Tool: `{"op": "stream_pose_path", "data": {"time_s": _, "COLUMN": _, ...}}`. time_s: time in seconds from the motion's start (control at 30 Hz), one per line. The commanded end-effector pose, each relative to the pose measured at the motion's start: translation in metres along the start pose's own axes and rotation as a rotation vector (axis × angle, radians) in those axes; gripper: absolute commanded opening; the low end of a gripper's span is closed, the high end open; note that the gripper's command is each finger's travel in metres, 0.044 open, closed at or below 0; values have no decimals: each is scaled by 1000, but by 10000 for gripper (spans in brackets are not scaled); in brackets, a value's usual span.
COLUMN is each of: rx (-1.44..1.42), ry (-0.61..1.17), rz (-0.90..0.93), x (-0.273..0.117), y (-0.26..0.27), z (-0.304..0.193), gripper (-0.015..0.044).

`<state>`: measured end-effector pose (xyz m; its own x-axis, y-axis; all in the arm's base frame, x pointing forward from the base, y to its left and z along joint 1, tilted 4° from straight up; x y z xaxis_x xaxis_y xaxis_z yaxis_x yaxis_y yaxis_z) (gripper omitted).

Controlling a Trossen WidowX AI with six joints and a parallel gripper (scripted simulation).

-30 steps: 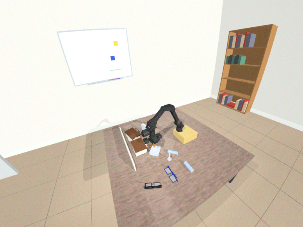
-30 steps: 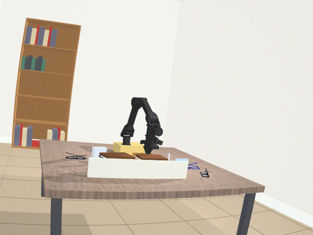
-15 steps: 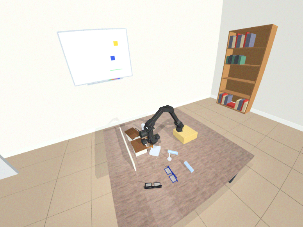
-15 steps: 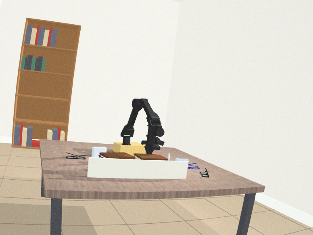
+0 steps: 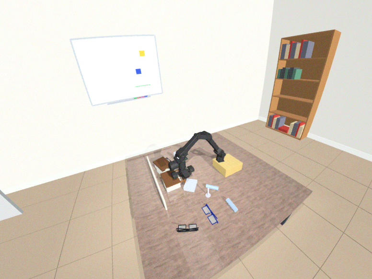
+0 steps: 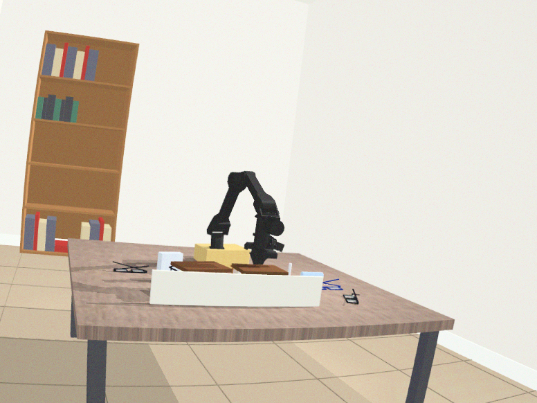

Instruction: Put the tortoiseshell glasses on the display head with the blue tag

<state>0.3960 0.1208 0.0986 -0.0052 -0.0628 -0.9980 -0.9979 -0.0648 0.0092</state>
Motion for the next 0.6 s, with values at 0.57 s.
{"op": "stream_pose_path", "data": {"time_s": 0.57, "rx": -6, "ry": 6, "rz": 5, "x": 5, "y": -9, "z": 1, "gripper": 0}}
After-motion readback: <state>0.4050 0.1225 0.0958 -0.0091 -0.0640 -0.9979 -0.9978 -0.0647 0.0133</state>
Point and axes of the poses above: the point midway between the two fingers, 35 mm back from their tips, its own x axis out along the fingers, its own y axis across the jaws, z = x × y, the point moved 9 cm from there along -x, back along the fingers, and after that the axes turned 8 degrees about x, right-handed, at the moved point
